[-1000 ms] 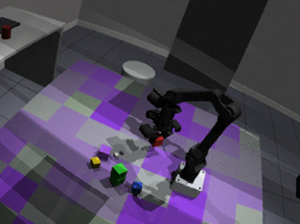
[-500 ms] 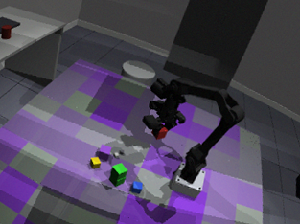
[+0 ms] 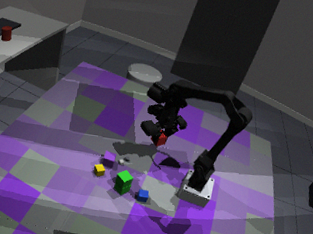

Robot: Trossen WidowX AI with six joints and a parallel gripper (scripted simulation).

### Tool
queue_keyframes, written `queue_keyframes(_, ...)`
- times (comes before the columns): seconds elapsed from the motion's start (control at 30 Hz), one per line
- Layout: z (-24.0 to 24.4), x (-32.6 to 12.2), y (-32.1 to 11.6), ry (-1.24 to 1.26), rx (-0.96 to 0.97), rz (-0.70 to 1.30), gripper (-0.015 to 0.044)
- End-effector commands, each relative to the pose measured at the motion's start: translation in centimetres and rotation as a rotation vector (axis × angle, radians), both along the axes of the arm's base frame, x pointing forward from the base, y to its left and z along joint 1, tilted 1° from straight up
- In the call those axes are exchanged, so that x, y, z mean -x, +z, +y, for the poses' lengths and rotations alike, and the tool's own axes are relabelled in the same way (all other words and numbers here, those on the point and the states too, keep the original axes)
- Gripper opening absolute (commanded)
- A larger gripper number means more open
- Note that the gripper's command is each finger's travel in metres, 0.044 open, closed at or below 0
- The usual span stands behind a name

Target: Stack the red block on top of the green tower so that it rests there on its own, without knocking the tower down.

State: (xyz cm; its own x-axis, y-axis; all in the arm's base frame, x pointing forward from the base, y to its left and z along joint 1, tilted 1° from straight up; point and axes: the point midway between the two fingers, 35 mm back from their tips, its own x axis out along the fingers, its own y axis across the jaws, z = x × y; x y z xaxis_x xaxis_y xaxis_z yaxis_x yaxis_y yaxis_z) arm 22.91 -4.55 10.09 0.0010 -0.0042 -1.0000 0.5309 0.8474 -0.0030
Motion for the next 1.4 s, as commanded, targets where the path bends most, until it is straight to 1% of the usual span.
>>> queue_keyframes(0.0,1.5,-0.9,0.2,0.002,0.002,-0.003,0.0000)
queue_keyframes(0.33,5.8,-2.5,0.3,0.003,-0.006,-0.007,0.0000)
queue_keyframes(0.77,12.0,-3.5,0.4,-0.002,-0.016,-0.010,0.0000)
queue_keyframes(1.1,17.2,-3.2,0.4,-0.006,-0.024,-0.009,0.0000)
queue_keyframes(1.37,21.3,-2.1,0.4,-0.010,-0.030,-0.007,0.0000)
